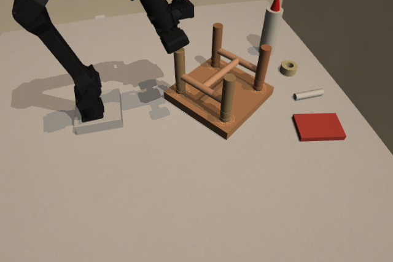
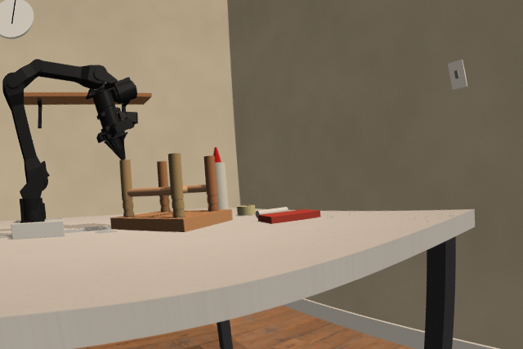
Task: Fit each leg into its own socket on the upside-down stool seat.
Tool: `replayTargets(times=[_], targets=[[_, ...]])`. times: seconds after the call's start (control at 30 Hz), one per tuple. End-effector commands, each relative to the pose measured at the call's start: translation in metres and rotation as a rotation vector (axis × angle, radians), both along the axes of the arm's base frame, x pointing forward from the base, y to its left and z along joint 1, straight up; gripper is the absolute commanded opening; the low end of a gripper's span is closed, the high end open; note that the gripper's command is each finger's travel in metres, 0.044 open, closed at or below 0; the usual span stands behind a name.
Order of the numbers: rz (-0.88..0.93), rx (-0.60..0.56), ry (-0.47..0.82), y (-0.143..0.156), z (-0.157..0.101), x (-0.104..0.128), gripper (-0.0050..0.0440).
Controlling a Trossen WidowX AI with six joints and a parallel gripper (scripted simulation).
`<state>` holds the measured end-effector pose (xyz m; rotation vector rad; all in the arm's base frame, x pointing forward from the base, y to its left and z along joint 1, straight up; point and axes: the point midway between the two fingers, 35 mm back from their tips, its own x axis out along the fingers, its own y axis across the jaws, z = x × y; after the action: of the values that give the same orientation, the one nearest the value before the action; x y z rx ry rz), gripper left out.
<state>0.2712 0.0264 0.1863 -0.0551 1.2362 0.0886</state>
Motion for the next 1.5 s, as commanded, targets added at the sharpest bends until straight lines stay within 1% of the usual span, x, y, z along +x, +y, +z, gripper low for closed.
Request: replayTargets(times=[0.0, 1.47], targets=[[0.001, -0.010, 0.079, -0.0005, -0.0263, -0.0023, 0.0000], [0.001, -0.010, 0.079, -0.0005, -0.0310, -0.0024, 0.0000]])
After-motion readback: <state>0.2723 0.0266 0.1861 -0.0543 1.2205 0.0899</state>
